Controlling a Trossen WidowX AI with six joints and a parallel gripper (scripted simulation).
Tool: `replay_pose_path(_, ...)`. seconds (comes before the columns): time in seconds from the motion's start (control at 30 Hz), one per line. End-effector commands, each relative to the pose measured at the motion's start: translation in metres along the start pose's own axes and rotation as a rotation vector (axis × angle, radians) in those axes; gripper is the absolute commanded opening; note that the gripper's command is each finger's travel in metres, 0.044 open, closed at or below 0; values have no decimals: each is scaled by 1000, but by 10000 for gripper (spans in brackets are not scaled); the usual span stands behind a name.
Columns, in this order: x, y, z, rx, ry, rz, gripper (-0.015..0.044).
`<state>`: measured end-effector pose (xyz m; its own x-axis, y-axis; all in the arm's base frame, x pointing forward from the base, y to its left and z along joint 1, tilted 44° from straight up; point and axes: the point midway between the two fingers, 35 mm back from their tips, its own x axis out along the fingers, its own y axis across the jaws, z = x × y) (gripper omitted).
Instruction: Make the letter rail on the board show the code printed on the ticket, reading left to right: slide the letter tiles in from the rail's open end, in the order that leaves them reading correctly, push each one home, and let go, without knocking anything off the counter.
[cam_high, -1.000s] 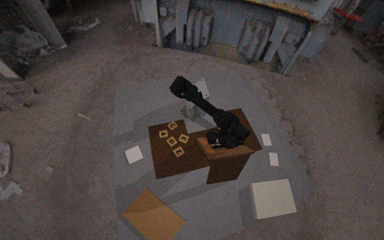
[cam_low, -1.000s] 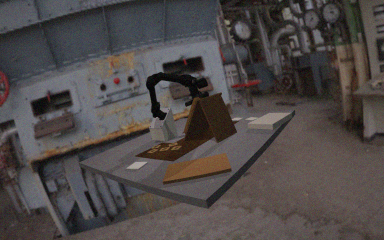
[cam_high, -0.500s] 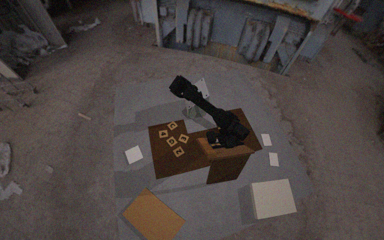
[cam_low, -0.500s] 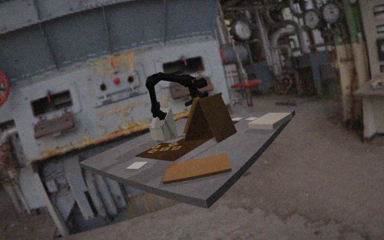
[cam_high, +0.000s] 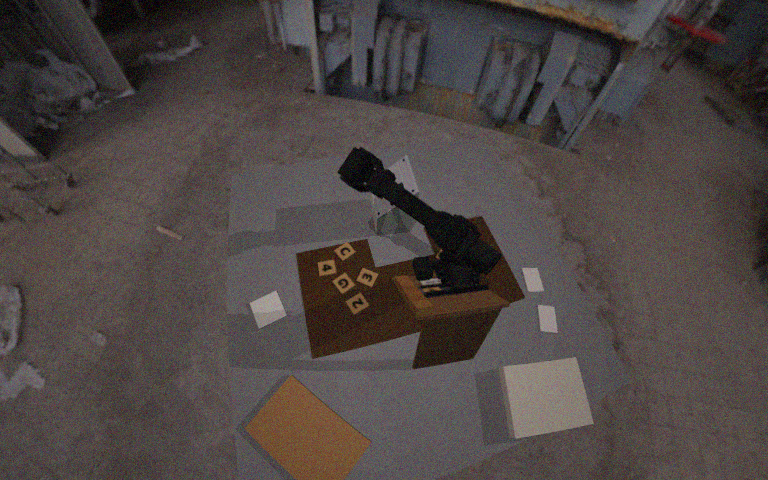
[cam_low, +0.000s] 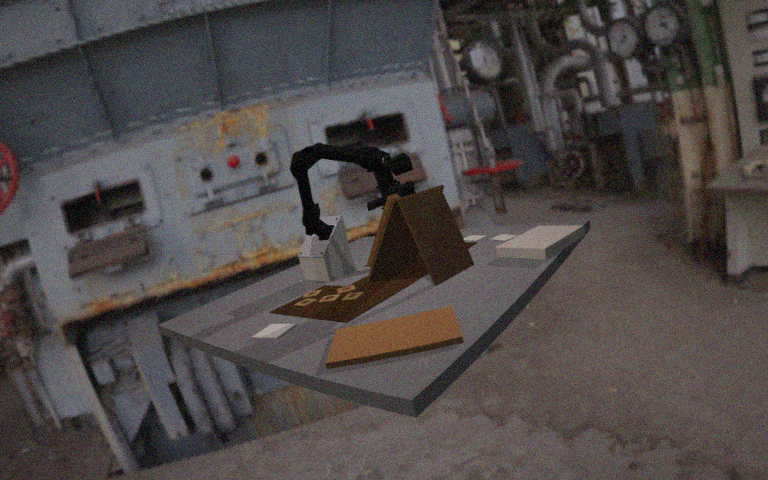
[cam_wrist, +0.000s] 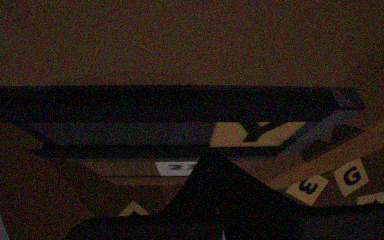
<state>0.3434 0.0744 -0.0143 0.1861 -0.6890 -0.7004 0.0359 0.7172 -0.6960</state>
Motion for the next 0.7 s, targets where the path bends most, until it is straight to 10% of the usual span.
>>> replay_pose_path(0.0, -7, -1, -1, 11, -8, 8, 0)
replay_pose_path(0.5, -14, -1, -6, 11, -8, 8, 0)
replay_pose_path(0.67, -49, 2, -14, -350, -105, 49, 131)
